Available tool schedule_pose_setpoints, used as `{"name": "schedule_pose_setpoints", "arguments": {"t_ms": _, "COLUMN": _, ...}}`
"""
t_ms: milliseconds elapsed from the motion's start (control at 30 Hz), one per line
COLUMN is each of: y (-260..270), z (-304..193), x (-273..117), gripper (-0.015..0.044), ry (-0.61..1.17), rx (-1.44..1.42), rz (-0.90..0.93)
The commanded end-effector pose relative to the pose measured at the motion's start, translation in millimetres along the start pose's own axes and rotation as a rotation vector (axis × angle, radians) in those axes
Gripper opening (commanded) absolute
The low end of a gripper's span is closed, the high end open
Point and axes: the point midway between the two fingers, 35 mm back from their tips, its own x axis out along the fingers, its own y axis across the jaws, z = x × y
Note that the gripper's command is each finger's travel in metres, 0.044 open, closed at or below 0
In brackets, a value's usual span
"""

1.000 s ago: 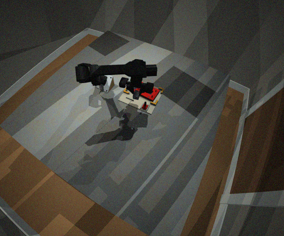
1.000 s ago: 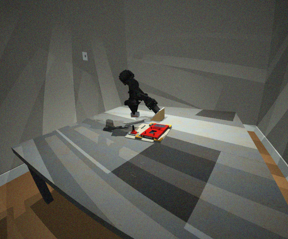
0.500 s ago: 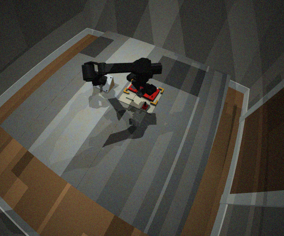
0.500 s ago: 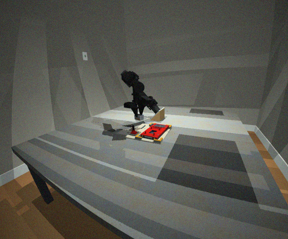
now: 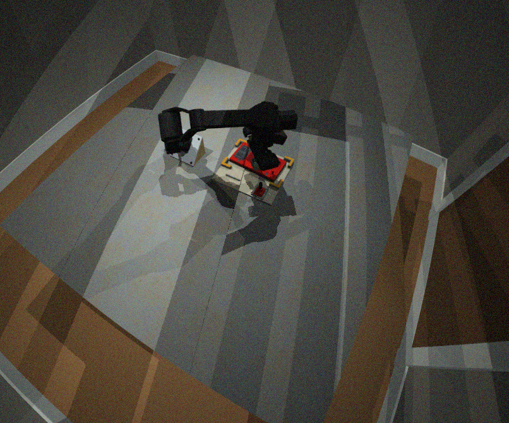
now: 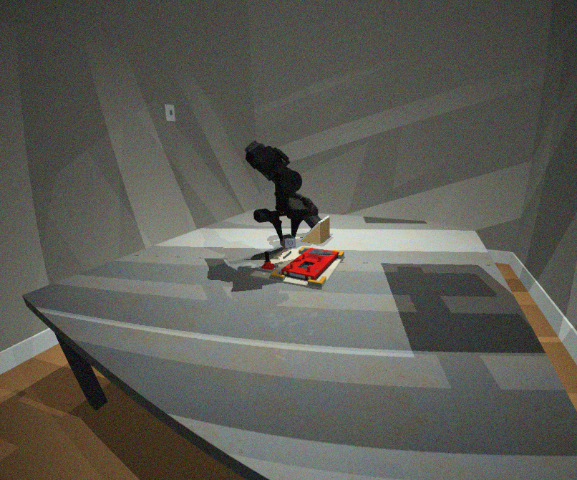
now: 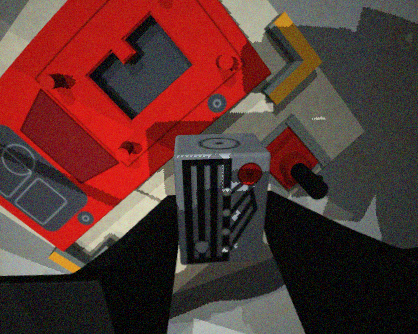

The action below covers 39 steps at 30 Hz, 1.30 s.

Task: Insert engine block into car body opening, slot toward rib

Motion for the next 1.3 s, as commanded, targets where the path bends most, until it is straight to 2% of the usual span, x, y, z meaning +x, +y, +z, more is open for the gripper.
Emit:
{"name": "schedule_pose_setpoints", "arguments": {"t_ms": 0, "y": 5.7, "z": 9.6, "x": 2.7, "gripper": 0.0, "ry": -0.004, "rx": 0.125, "rz": 0.004}}
{"name": "schedule_pose_setpoints", "arguments": {"t_ms": 833, "y": 39.6, "z": 51.4, "x": 29.7, "gripper": 0.0, "ry": 0.007, "rx": 0.882, "rz": 0.004}}
{"name": "schedule_pose_setpoints", "arguments": {"t_ms": 1033, "y": 39.4, "z": 51.4, "x": 29.4, "gripper": 0.0157, "ry": 0.007, "rx": 0.948, "rz": 0.004}}
{"name": "schedule_pose_setpoints", "arguments": {"t_ms": 1267, "y": 39.6, "z": 51.3, "x": 29.7, "gripper": 0.0158, "ry": 0.007, "rx": 0.941, "rz": 0.004}}
